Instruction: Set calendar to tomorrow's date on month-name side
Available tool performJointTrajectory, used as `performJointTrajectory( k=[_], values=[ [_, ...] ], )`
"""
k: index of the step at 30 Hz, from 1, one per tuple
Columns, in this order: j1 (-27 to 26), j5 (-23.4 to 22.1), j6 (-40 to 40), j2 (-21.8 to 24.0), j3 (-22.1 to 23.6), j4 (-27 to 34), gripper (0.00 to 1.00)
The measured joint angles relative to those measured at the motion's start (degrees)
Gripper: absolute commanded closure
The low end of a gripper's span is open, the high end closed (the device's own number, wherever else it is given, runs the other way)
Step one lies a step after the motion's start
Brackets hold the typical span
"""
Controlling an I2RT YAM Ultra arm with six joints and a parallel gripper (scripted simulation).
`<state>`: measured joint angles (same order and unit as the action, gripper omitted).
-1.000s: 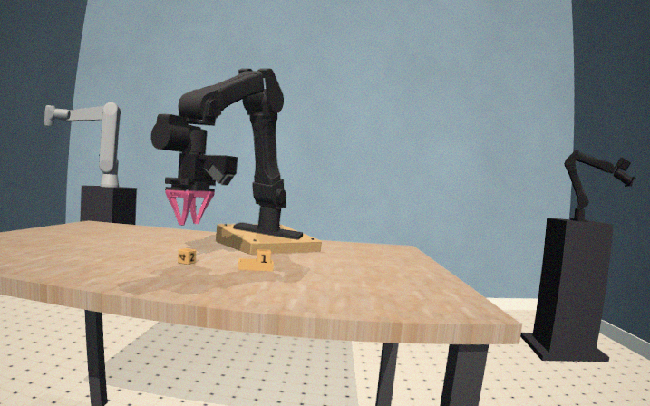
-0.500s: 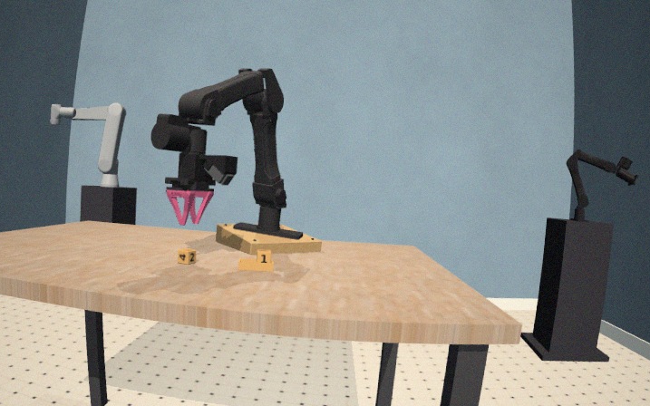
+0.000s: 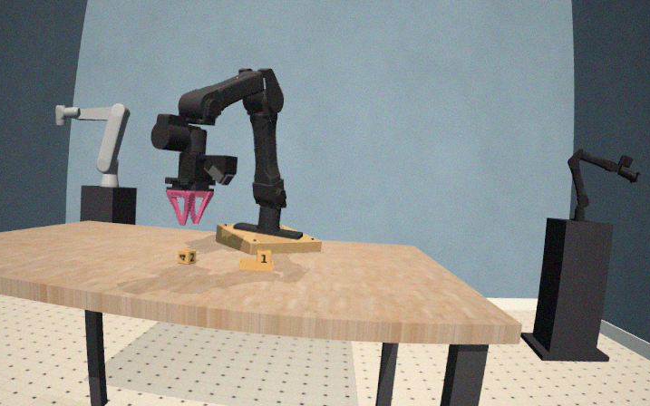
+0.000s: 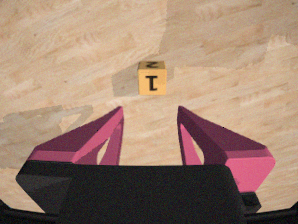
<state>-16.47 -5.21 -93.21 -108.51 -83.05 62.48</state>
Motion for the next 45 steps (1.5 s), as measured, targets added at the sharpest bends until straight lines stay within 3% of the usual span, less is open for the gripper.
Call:
performJointTrajectory(
  k=[20, 45],
  values=[
    [0.0, 0.0, 0.0, 0.0, 0.9, -1.42, 0.55],
    [0.17, 0.02, 0.26, -2.25, 5.9, -8.15, 0.55]
  ],
)
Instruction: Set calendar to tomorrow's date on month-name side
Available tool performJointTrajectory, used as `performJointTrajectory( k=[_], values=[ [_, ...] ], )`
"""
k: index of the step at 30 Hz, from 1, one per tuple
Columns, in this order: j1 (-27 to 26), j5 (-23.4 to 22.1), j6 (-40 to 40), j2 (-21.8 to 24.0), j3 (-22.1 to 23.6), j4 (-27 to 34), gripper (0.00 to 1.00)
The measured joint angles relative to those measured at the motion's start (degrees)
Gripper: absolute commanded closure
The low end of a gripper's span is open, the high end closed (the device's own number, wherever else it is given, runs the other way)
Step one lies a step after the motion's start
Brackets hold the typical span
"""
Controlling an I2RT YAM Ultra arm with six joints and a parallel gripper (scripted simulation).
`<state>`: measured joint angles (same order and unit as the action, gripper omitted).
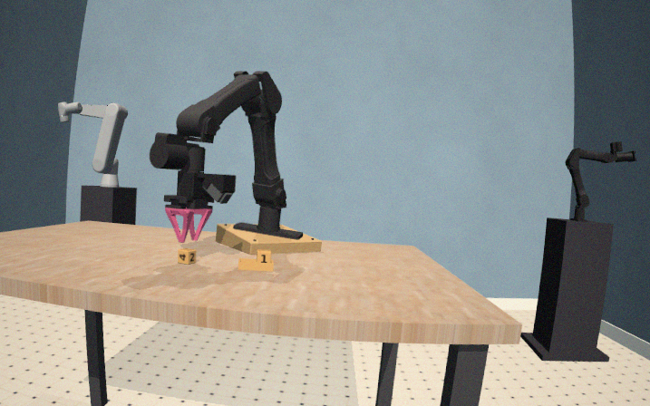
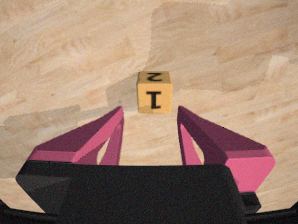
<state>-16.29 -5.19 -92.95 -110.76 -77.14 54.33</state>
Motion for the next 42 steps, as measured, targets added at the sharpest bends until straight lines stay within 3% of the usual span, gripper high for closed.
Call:
performJointTrajectory(
  k=[42],
  values=[
    [0.11, 0.02, 0.13, -0.68, 1.09, -2.69, 0.55]
  ],
)
